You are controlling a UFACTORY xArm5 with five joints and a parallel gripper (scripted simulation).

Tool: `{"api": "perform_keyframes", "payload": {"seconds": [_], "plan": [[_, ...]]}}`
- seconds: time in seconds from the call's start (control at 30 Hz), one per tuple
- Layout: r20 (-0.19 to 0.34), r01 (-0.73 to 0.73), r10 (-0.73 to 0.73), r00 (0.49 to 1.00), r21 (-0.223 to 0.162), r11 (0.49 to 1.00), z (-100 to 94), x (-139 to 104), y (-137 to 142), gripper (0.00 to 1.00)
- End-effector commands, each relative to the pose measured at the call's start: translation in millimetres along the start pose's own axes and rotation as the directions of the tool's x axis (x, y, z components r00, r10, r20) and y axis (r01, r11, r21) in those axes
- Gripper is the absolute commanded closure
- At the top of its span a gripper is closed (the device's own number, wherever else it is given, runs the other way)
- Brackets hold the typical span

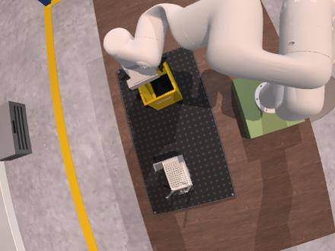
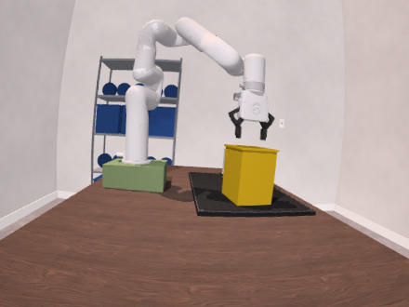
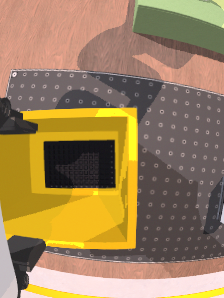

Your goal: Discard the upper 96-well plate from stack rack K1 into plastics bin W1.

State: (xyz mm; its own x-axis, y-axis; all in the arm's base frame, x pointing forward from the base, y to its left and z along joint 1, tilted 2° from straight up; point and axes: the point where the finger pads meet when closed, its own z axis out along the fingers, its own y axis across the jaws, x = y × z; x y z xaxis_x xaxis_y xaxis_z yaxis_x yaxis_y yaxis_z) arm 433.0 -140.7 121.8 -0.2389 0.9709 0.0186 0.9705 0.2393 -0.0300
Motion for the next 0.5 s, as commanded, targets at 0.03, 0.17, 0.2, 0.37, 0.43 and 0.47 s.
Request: {"api": "perform_keyframes", "payload": {"seconds": [0.03,0.17,0.2,0.37,0.43,0.47], "plan": [[0.003,0.0,0.0,1.0,-0.004,1.0,-13.8,-1,1,0.0],[0.003,0.0,0.0,1.0,-0.004,1.0,-19.1,-1,1,0.0],[0.003,0.0,0.0,1.0,-0.004,1.0,-21.8,-1,1,0.0],[0.003,0.0,0.0,1.0,-0.004,1.0,-35.1,0,1,0.0],[0.003,0.0,0.0,1.0,-0.004,1.0,-35.3,0,1,0.0],[0.003,0.0,0.0,1.0,-0.004,1.0,-35.3,0,1,0.0]]}}
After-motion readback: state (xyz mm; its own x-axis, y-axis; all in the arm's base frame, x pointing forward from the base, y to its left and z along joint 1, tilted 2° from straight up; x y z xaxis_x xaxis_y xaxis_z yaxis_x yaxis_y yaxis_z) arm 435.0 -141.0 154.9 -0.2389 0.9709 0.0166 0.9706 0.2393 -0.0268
